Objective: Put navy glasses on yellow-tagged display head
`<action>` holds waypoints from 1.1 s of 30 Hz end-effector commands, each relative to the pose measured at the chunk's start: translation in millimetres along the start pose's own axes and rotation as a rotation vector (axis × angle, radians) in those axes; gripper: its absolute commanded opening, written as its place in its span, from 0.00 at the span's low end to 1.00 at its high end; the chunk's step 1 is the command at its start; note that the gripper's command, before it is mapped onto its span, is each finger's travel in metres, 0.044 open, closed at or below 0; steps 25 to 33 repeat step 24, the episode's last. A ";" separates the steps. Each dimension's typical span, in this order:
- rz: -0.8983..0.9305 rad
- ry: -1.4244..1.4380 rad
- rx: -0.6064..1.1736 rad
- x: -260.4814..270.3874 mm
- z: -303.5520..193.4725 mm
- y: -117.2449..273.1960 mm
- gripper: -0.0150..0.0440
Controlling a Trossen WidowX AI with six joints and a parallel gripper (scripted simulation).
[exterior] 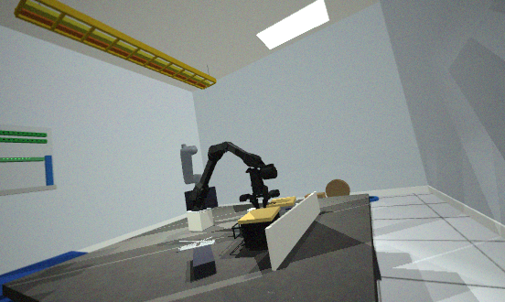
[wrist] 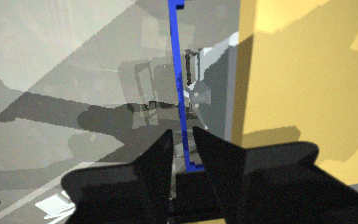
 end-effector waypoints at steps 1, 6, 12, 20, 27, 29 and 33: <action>0.000 -0.001 0.004 -0.9 -1.2 18.8 0.44; 0.002 -0.002 0.005 -0.5 -1.6 28.3 0.44; 0.004 -0.002 0.006 18.3 -3.7 32.5 0.44; 0.007 -0.002 0.006 45.3 -5.8 40.0 0.44; 0.008 -0.002 0.006 56.3 -6.6 45.2 0.44; 0.008 -0.002 0.006 56.3 -6.6 45.2 0.44; 0.008 -0.002 0.006 56.3 -6.6 45.2 0.44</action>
Point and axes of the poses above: the point midway between the two fingers, 35 mm back from their tips, its own y axis back along the fingers, its own x axis across the jaws, z = x × y, the point moved 2 cm from there along y, back along the fingers, and after that the axes turned 5 degrees about -y, right-handed, at the moved point
